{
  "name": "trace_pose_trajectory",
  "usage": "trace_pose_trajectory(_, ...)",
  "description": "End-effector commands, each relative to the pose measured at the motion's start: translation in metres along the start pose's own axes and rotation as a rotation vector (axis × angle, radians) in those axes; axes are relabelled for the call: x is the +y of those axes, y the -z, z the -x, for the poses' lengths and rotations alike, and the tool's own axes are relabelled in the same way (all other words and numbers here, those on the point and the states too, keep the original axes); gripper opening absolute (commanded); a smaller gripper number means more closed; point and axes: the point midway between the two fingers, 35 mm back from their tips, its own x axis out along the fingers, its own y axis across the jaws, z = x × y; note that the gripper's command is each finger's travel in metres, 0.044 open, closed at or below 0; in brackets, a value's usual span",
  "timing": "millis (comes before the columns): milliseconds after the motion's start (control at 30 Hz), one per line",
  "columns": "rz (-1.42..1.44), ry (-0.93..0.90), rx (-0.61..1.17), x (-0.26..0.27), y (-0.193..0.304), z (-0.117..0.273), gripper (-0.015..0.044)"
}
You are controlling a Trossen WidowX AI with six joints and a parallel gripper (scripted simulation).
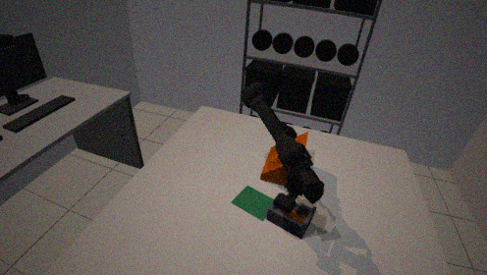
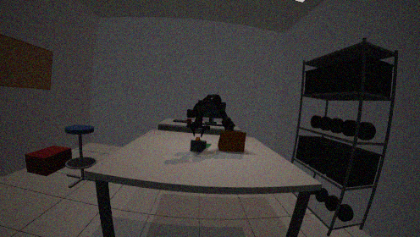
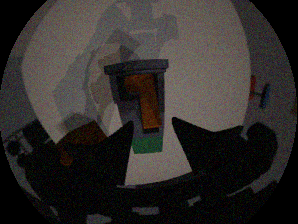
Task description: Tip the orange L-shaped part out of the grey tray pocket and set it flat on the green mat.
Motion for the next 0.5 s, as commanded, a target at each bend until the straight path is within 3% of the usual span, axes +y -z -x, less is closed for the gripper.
trace_pose_trajectory(0,0.009,0.000,0.007,0.002,0.001,-0.008,0.0280)
trace_pose_trajectory(467,0.009,0.000,0.009,0.002,0.002,-0.030,0.0280)
